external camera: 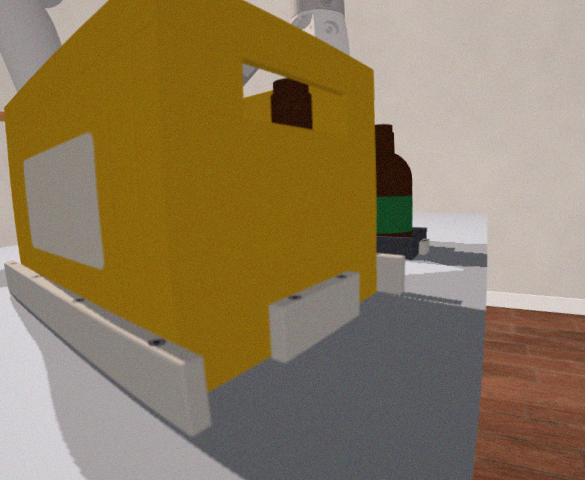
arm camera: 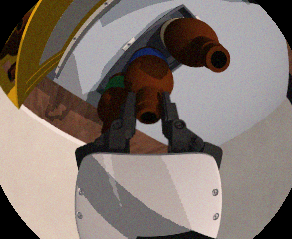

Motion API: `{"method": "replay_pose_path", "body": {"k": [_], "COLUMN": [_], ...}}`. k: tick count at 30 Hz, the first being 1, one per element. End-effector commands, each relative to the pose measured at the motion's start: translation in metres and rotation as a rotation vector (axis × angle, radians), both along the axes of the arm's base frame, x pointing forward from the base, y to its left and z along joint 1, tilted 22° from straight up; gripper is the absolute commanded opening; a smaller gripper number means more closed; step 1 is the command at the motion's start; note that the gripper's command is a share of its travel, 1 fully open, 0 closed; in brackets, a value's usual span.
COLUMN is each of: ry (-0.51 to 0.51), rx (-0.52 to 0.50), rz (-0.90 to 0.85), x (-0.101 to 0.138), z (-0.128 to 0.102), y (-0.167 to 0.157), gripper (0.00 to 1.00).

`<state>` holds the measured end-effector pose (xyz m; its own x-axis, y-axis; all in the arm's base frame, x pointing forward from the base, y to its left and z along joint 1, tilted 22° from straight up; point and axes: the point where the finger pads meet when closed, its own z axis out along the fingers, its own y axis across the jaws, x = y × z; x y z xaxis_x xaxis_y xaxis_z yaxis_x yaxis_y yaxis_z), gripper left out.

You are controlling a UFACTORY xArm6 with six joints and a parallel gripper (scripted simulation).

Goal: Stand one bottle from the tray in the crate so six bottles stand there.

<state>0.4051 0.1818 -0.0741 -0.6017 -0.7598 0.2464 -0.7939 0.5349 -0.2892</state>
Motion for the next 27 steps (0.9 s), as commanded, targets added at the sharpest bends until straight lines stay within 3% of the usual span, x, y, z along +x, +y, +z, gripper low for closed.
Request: {"method": "replay_pose_path", "body": {"k": [1,27], "ry": [-0.004,-0.004], "rx": [0.003,0.003], "rz": [0.001,0.001], "x": [0.001,-0.004], "z": [0.005,0.028], "y": [0.002,0.01], "gripper": [0.0,0.0]}}
